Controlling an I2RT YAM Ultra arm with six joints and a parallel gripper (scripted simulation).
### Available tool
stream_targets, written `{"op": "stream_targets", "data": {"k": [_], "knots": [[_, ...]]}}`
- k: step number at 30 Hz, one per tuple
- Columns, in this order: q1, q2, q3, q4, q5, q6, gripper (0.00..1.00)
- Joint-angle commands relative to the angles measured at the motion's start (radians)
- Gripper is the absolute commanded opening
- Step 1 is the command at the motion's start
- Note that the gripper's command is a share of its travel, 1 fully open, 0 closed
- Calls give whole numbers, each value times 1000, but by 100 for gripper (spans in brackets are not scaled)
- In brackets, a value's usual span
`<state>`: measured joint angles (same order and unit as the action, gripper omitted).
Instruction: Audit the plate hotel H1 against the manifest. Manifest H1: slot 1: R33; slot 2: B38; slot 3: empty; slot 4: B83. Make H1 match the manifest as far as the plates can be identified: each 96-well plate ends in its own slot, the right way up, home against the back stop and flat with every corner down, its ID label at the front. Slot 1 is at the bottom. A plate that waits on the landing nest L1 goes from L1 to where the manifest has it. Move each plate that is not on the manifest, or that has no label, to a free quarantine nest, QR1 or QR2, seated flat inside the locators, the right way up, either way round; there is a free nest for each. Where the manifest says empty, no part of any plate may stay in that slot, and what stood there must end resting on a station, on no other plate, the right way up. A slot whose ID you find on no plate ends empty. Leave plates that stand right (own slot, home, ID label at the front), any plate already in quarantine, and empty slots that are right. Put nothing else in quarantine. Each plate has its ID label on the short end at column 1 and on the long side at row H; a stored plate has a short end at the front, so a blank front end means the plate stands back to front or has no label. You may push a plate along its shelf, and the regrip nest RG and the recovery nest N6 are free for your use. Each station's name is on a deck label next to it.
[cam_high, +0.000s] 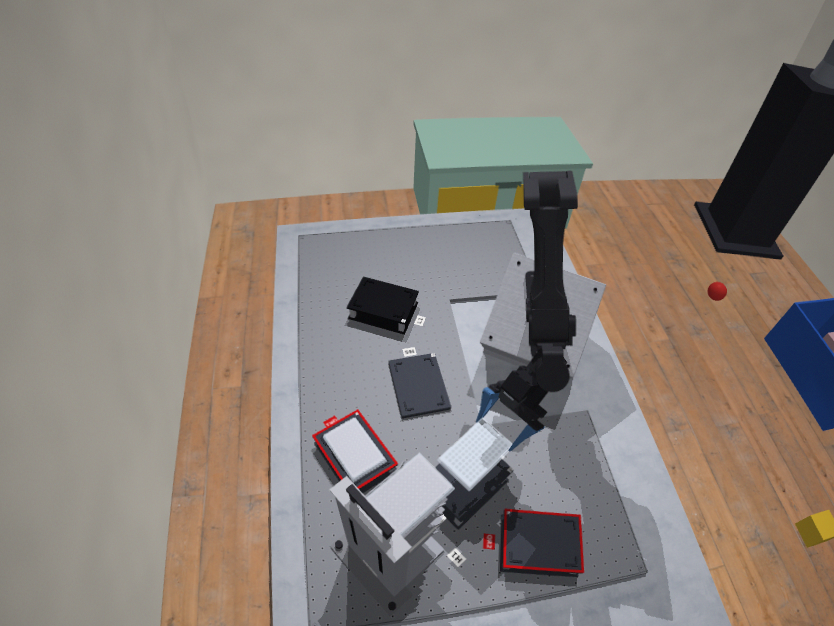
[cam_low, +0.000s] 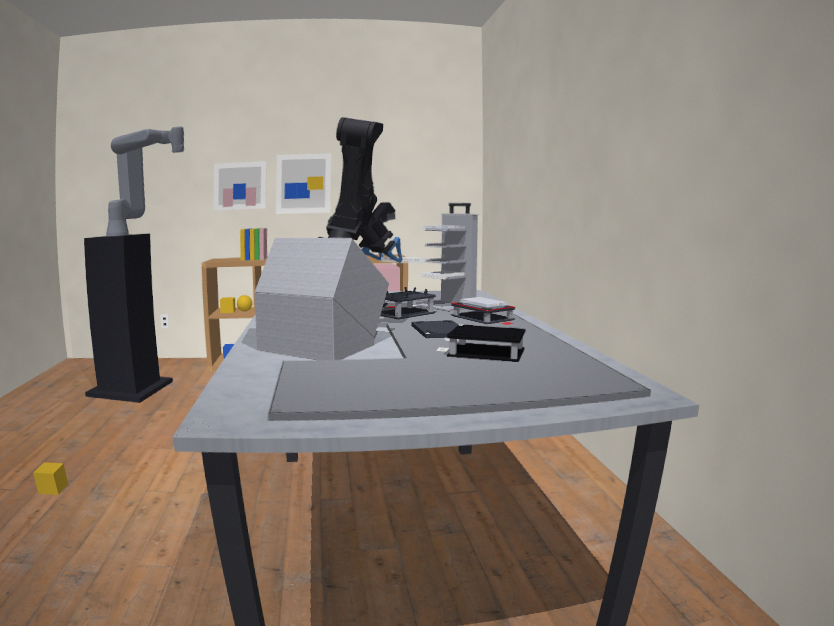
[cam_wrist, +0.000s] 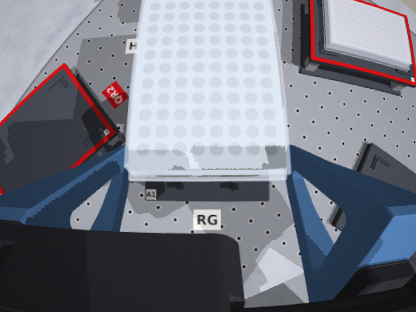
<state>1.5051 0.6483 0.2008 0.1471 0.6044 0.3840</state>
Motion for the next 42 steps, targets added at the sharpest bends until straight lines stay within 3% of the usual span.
{"op": "stream_targets", "data": {"k": [1,5,9,10,38,42], "knots": [[15,-45,43,-41,22,8,86],[23,-69,56,-78,29,10,86],[13,-50,34,-64,23,5,86],[21,-69,55,-78,29,9,86],[21,-84,61,-92,28,10,86],[-9,-39,71,-71,7,-6,86]]}}
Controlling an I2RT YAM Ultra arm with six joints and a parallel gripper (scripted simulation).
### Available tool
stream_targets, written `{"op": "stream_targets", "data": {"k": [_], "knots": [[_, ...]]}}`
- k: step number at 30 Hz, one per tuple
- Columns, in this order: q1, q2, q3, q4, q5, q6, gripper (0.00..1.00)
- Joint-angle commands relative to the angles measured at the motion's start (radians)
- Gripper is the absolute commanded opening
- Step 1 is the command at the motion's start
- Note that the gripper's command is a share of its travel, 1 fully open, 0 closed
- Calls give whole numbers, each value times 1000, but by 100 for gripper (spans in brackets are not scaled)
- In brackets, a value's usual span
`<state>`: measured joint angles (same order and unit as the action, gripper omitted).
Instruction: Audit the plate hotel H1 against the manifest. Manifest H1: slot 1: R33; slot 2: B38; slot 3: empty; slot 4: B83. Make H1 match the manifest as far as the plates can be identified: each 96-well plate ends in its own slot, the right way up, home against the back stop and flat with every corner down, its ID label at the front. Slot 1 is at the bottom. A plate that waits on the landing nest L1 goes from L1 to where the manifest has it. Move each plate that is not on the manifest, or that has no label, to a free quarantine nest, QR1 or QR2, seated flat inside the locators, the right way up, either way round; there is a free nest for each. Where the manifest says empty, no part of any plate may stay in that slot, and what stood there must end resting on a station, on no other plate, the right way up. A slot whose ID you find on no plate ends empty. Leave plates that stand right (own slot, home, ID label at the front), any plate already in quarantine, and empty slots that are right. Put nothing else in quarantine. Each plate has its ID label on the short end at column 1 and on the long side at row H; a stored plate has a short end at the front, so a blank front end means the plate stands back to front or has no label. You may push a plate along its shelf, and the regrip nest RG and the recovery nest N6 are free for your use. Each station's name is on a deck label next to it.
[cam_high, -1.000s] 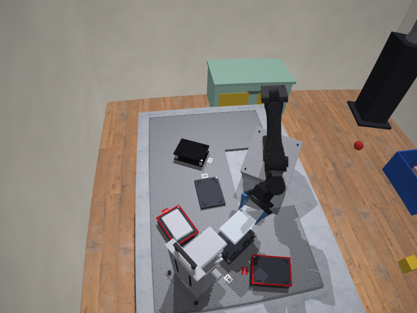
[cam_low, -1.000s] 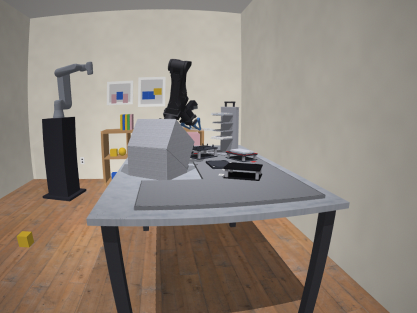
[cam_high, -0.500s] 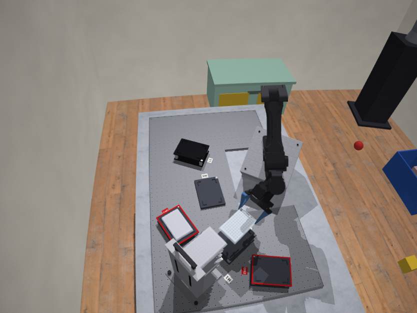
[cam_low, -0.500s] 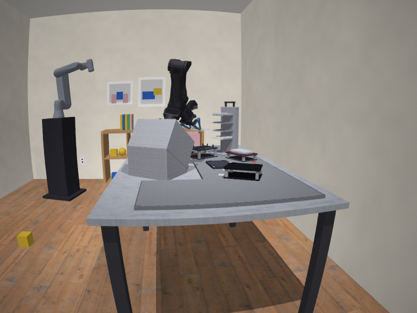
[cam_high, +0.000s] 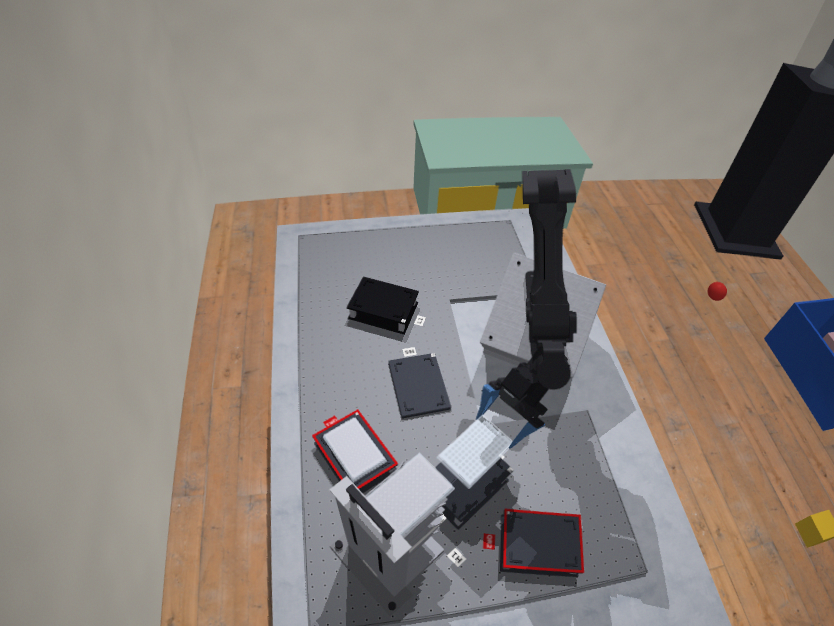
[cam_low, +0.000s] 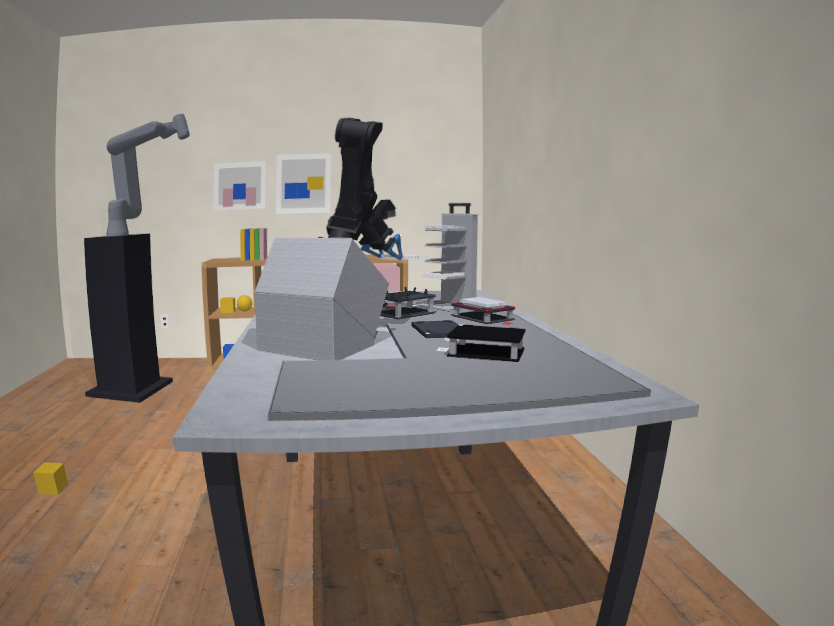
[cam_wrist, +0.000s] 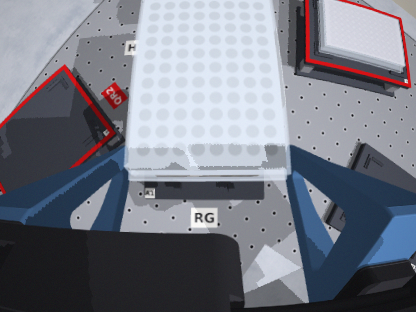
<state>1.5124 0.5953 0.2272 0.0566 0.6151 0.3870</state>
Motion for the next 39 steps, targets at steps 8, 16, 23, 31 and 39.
{"op": "stream_targets", "data": {"k": [8,16,23,31,39], "knots": [[-46,44,56,43,-32,-19,86],[-83,78,75,66,-68,-32,86],[-107,102,87,82,-91,-39,86],[-140,135,107,100,-123,-49,86],[-163,160,124,112,-145,-56,86]]}}
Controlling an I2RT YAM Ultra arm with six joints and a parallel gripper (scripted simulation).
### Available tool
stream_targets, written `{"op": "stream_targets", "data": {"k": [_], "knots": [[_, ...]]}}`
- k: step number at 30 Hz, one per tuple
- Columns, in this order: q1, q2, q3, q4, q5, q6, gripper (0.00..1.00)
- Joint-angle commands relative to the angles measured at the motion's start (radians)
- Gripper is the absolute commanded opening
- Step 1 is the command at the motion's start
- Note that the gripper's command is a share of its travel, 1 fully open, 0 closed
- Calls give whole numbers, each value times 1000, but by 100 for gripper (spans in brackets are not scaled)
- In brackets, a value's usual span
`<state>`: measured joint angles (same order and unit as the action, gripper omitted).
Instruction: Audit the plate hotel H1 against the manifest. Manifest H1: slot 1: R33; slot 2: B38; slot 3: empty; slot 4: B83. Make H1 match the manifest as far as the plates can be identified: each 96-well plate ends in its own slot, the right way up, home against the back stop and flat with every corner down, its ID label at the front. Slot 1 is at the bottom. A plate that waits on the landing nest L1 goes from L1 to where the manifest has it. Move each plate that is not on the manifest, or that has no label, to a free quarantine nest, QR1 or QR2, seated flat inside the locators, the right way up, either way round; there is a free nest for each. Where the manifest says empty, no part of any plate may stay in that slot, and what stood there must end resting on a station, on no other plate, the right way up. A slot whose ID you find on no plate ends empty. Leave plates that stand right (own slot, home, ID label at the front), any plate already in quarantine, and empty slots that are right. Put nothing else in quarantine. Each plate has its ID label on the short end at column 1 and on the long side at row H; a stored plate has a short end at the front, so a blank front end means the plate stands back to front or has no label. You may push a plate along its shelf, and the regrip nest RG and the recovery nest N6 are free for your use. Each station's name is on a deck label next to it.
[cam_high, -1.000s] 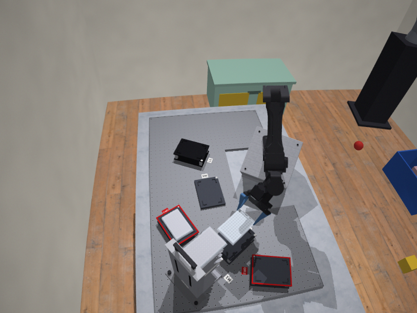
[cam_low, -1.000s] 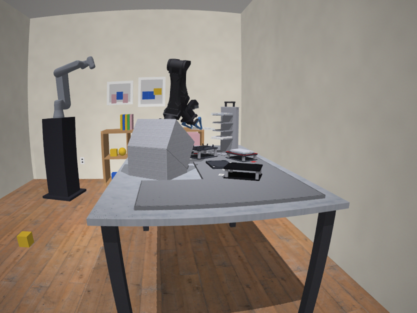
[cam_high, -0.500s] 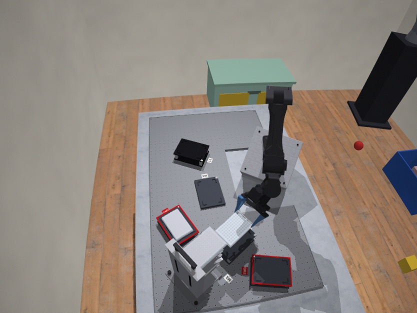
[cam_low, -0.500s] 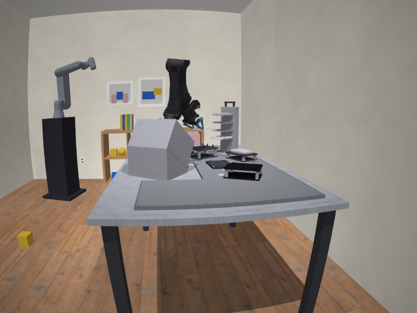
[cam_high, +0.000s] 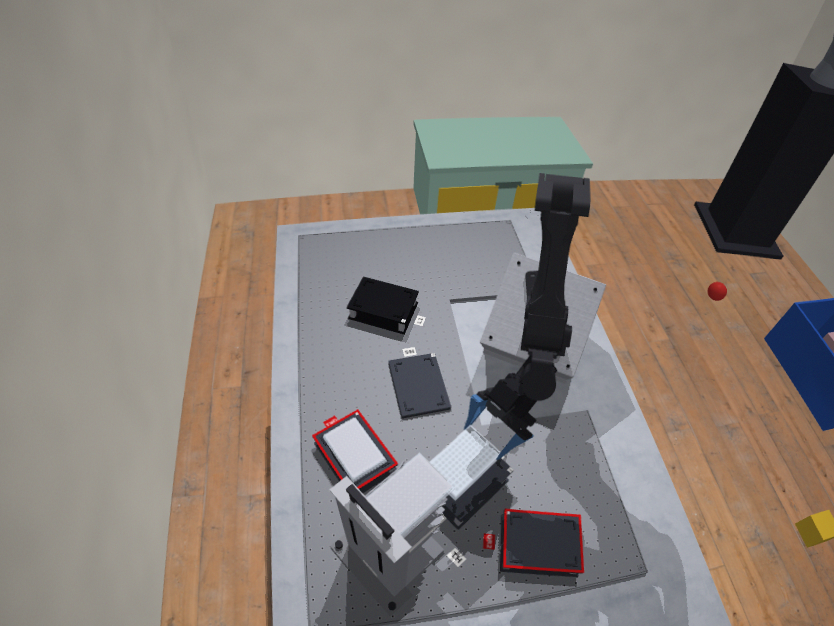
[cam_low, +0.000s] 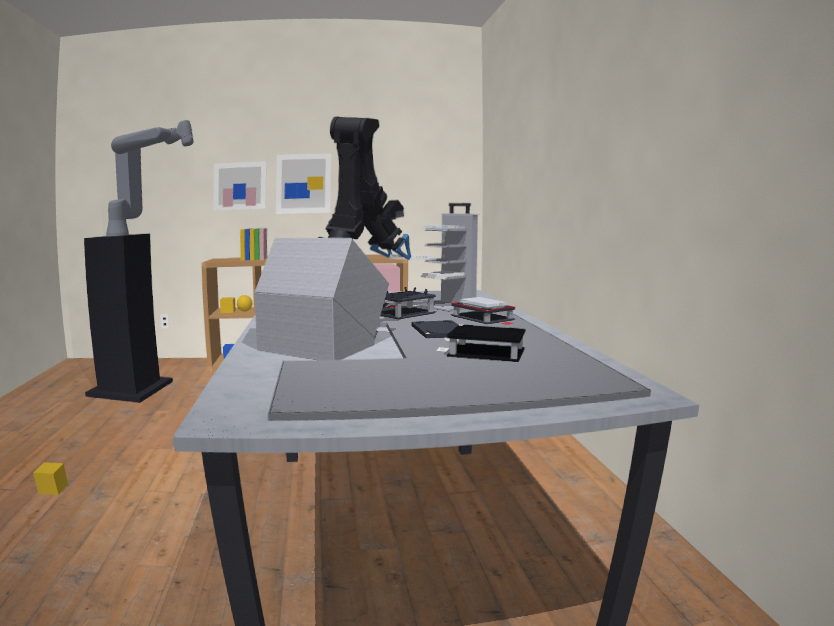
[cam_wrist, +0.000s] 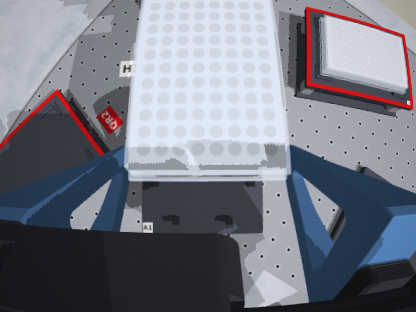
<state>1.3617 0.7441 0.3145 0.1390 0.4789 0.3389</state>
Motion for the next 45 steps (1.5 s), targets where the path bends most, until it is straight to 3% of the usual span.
{"op": "stream_targets", "data": {"k": [1,45], "knots": [[-17,17,39,32,-14,-9,86],[-141,169,160,78,-134,-42,86]]}}
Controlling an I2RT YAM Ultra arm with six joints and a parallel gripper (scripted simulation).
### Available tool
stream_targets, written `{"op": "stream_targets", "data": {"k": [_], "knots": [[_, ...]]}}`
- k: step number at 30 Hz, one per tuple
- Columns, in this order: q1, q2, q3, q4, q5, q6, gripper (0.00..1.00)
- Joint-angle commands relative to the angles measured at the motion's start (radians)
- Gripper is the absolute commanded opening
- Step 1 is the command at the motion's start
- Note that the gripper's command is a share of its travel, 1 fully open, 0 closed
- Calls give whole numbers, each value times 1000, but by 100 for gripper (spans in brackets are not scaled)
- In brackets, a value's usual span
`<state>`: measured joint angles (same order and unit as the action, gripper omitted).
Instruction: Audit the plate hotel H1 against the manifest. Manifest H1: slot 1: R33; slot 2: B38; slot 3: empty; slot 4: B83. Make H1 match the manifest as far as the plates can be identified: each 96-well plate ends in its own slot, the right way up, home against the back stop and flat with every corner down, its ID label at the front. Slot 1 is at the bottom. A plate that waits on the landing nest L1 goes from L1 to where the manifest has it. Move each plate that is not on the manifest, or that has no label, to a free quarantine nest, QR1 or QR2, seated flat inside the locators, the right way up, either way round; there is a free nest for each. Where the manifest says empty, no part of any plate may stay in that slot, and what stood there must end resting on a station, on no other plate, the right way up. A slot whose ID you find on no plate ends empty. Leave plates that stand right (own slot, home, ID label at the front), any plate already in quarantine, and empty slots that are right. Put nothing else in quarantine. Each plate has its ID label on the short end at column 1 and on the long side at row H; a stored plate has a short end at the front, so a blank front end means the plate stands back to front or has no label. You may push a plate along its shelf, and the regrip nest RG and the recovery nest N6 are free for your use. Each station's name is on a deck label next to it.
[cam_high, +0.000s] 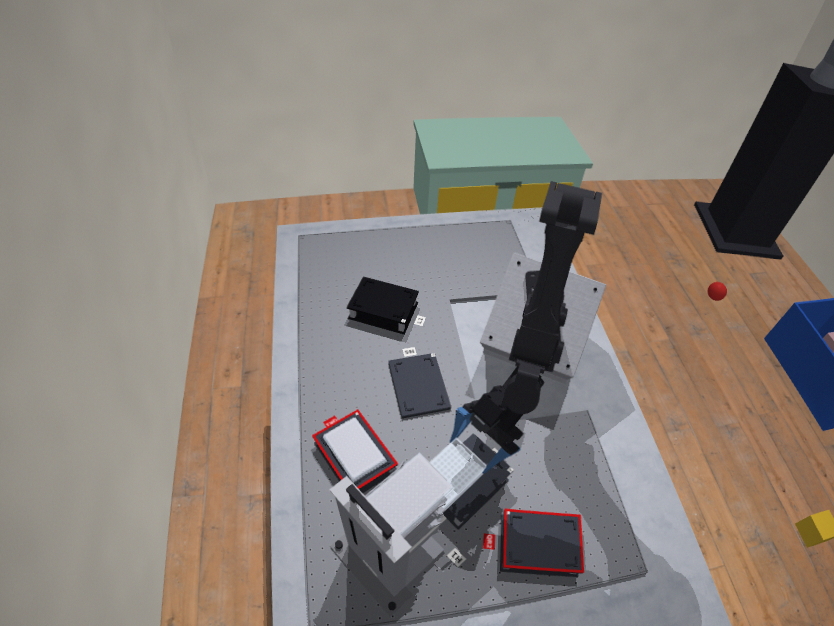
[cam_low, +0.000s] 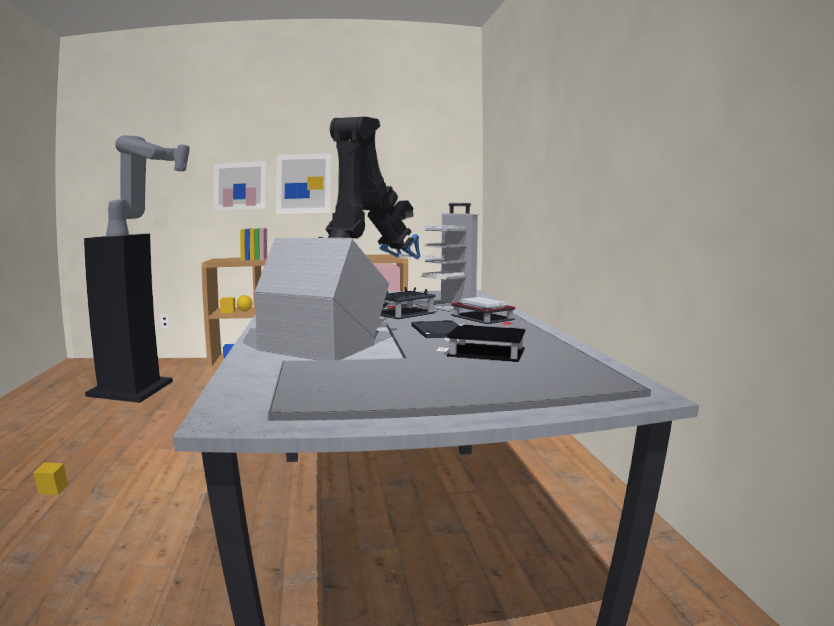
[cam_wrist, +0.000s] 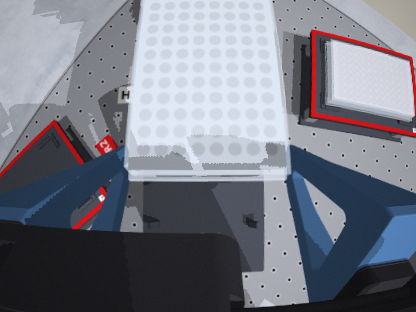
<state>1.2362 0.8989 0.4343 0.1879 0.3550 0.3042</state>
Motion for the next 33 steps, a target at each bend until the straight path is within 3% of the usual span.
{"op": "stream_targets", "data": {"k": [1,33], "knots": [[-18,18,44,30,-13,-8,86],[-31,40,56,40,-20,-9,86]]}}
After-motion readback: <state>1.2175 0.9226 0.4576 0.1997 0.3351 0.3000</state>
